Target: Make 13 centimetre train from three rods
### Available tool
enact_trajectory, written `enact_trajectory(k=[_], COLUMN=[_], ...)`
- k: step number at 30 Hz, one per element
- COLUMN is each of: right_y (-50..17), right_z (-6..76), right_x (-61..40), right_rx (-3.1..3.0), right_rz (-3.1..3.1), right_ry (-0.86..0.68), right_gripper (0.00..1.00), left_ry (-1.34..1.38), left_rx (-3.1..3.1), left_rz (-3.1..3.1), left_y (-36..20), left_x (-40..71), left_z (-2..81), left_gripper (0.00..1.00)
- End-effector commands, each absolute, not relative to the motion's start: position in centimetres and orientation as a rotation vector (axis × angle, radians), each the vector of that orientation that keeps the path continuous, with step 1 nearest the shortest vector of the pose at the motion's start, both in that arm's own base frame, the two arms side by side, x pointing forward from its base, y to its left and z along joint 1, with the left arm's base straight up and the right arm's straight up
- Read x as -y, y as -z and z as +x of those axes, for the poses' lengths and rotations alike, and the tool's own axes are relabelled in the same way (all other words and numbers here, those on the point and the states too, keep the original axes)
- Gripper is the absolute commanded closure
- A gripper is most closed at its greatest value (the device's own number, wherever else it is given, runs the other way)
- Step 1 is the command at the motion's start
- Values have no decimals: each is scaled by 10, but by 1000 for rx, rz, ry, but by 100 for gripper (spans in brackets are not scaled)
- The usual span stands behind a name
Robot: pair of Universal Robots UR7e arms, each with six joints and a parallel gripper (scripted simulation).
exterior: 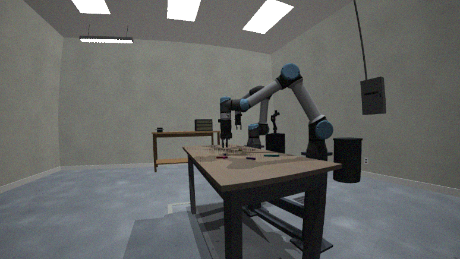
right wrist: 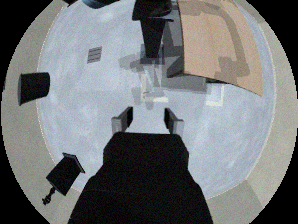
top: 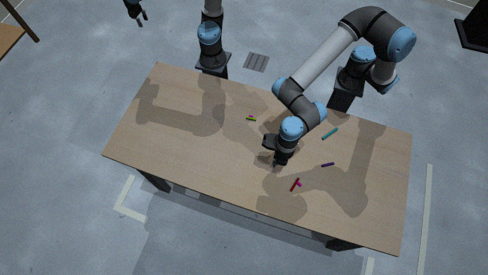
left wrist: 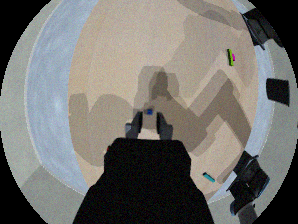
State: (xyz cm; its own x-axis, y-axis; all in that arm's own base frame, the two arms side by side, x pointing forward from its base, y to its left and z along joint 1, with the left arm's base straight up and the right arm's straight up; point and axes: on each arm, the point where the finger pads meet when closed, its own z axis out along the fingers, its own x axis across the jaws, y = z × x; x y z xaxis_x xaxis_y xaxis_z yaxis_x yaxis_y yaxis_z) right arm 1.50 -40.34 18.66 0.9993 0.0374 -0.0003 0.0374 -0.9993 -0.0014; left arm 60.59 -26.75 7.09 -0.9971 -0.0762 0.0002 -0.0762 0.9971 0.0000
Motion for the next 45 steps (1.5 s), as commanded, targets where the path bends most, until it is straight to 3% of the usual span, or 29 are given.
enact_trajectory(k=[1, 45], right_y=[-187, -187], right_z=[15, 15], right_x=[404, 404], right_rx=[59, 59], right_rz=[-3141, -3141], right_ry=[0, 0], right_gripper=[0, 0], left_ry=[-2, -2], left_rx=[3141, 3141], left_rz=[120, 120], left_y=[-66, -36], left_x=[268, 268], left_z=[606, 606], left_gripper=[46, 46])
